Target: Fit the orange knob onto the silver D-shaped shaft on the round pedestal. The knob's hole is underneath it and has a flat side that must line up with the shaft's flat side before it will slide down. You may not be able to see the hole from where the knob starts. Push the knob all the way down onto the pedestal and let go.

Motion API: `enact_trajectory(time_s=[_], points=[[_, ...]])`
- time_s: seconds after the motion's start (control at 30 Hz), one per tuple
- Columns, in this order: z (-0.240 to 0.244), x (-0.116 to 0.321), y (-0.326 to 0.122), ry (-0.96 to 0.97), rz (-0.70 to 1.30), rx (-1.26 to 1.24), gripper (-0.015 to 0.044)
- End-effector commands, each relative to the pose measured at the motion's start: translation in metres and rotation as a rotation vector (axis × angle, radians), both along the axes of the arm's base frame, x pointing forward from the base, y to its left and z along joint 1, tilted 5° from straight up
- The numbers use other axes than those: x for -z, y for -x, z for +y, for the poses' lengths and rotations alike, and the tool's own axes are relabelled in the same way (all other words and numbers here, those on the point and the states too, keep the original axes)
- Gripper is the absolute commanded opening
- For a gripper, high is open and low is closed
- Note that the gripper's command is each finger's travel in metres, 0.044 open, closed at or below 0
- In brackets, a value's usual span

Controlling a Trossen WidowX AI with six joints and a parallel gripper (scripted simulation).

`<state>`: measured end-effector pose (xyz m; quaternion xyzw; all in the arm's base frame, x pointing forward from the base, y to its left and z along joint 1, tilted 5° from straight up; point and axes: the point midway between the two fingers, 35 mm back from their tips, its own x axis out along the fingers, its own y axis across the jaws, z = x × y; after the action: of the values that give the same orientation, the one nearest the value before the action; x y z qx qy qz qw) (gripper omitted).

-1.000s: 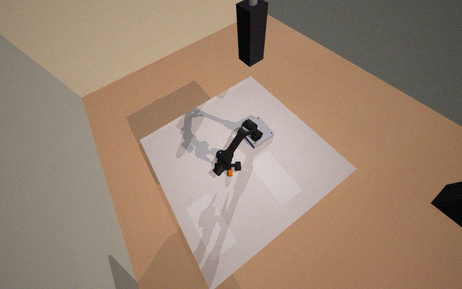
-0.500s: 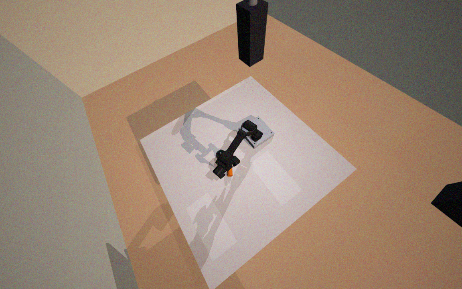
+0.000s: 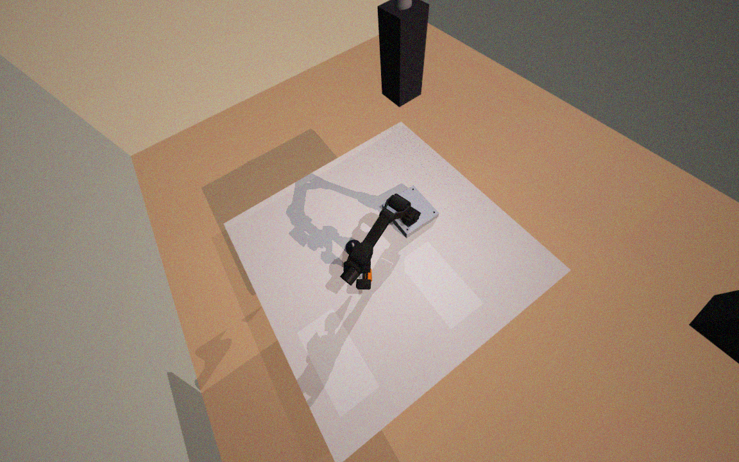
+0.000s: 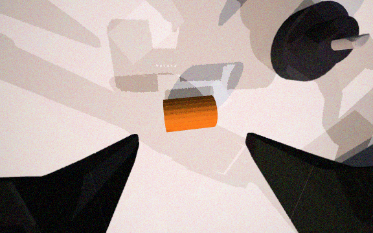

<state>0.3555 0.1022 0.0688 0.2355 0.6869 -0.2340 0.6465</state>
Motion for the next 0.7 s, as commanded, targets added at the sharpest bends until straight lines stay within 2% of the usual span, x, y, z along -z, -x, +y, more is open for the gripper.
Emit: enact_trajectory(time_s=[0.0,0.47,0.67], points=[[0.0048,0.0041,-0.0021,-0.014,0.049,-0.872,0.0440],[0.0069,0.0023,-0.0044,-0.073,0.084,-1.620,0.0440],[0.0069,0.0023,-0.0046,-0.075,0.086,-1.648,0.0440]])
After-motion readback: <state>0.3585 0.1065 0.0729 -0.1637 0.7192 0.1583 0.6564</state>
